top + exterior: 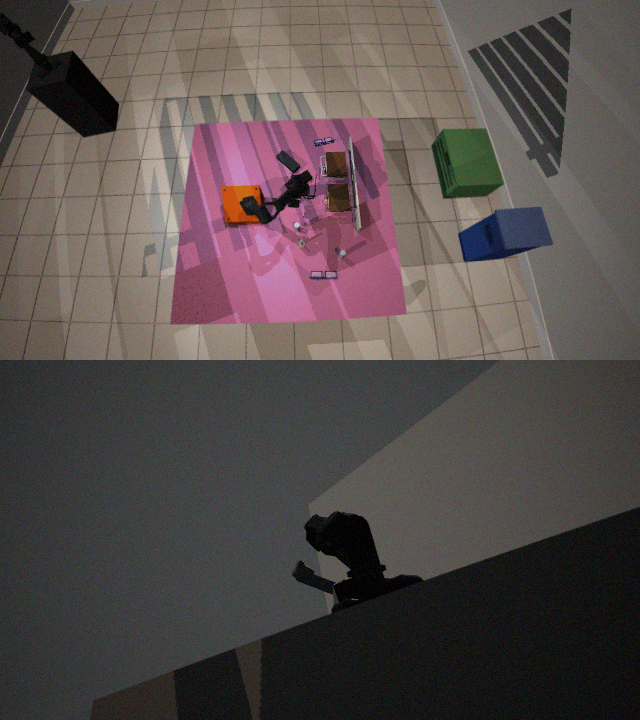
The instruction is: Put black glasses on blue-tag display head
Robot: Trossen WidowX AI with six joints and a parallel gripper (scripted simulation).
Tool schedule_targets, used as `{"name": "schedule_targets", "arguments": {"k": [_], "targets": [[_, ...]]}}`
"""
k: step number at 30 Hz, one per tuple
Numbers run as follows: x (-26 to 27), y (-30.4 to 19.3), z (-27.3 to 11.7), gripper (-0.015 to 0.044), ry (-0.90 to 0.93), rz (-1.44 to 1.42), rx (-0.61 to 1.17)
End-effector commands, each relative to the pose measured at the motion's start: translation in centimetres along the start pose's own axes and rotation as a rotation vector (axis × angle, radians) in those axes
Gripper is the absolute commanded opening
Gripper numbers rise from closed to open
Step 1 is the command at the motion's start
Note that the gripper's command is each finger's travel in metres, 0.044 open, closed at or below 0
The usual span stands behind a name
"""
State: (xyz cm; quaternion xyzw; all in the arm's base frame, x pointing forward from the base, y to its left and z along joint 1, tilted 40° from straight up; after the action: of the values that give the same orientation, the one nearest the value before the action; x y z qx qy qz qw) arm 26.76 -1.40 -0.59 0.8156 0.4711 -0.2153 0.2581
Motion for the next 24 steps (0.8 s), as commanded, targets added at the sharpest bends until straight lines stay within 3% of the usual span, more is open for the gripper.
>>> {"name": "schedule_targets", "arguments": {"k": [1, 24], "targets": [[0.0, -0.2, 0.8, 0.0000, -0.011, -0.012, 0.005], [0.0, -0.1, 3.1, 0.0000, -0.011, -0.012, 0.005]]}}
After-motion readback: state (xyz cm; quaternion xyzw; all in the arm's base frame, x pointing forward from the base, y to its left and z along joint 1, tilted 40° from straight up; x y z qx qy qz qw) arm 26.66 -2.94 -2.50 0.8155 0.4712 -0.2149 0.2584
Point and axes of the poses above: the point midway between the two fingers, 35 mm back from their tips, its own z axis out along the fingers, its own x axis across the jaws, y = z × x, the point moved 2 cm from there along -z, back along the fingers, and after that the axes turned 11 degrees about z, right-handed, at the moved point
